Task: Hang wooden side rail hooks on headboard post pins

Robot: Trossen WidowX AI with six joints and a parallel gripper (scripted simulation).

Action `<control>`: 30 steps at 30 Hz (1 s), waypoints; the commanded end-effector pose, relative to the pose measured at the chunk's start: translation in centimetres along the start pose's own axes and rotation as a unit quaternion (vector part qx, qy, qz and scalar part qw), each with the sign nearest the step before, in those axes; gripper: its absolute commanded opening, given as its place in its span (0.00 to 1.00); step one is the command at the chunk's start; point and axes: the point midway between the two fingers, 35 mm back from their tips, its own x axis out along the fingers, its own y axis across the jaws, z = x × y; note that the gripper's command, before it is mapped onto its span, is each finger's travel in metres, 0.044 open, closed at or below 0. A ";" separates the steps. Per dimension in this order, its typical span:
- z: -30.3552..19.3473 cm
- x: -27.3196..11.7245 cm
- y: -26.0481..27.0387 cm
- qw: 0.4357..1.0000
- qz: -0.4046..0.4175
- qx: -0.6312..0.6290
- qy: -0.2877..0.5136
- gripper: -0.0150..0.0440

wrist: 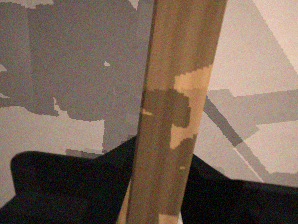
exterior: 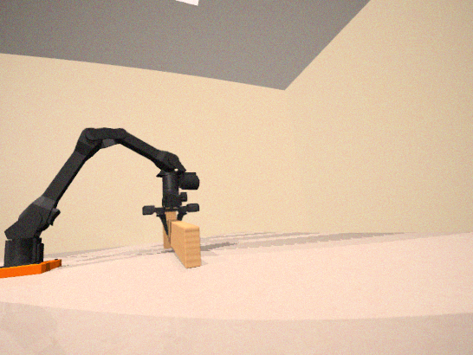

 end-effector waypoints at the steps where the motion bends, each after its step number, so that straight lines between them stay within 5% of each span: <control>1: -0.2 -0.4 0.1 1.000 0.004 0.001 0.003 0.25; 30: -0.4 -0.5 0.3 1.000 0.004 0.001 0.003 0.25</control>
